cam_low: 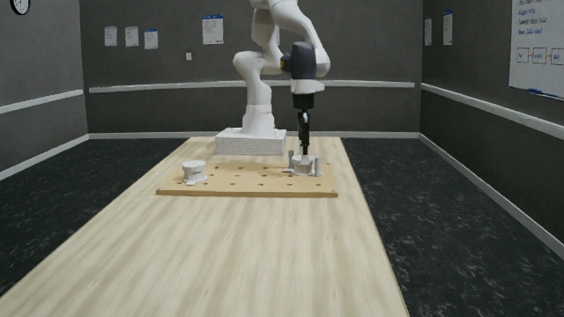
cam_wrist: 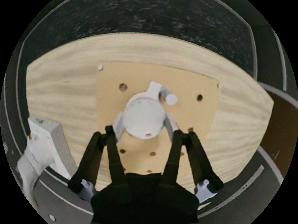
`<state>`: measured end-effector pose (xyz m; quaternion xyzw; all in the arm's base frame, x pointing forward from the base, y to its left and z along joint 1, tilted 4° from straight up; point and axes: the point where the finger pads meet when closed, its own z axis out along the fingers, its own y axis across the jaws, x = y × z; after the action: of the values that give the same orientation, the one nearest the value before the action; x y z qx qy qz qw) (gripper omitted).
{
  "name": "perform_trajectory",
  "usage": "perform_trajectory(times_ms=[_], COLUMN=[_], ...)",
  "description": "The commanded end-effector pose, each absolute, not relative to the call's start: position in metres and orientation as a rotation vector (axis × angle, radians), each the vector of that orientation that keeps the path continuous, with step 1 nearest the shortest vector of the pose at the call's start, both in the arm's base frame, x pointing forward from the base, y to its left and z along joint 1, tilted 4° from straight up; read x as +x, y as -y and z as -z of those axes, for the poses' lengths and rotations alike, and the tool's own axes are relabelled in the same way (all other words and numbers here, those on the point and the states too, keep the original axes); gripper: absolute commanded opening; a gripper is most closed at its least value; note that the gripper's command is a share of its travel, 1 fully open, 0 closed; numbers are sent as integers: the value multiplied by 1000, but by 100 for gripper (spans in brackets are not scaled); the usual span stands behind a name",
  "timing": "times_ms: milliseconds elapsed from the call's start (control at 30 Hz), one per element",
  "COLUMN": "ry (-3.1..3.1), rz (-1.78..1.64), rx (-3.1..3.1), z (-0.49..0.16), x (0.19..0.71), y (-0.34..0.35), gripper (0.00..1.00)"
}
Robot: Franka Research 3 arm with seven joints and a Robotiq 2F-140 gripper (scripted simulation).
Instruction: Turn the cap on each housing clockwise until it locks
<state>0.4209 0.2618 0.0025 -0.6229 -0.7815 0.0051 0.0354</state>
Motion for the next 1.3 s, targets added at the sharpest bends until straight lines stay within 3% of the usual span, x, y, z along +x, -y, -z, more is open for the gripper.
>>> perform_trajectory(times_ms=[0, 1267], ry=[2405, 2309], rz=[-15, -21], rx=[-1908, -2024], z=[-1, -1], x=[420, 420], y=[-262, -262], gripper=[10, 10])
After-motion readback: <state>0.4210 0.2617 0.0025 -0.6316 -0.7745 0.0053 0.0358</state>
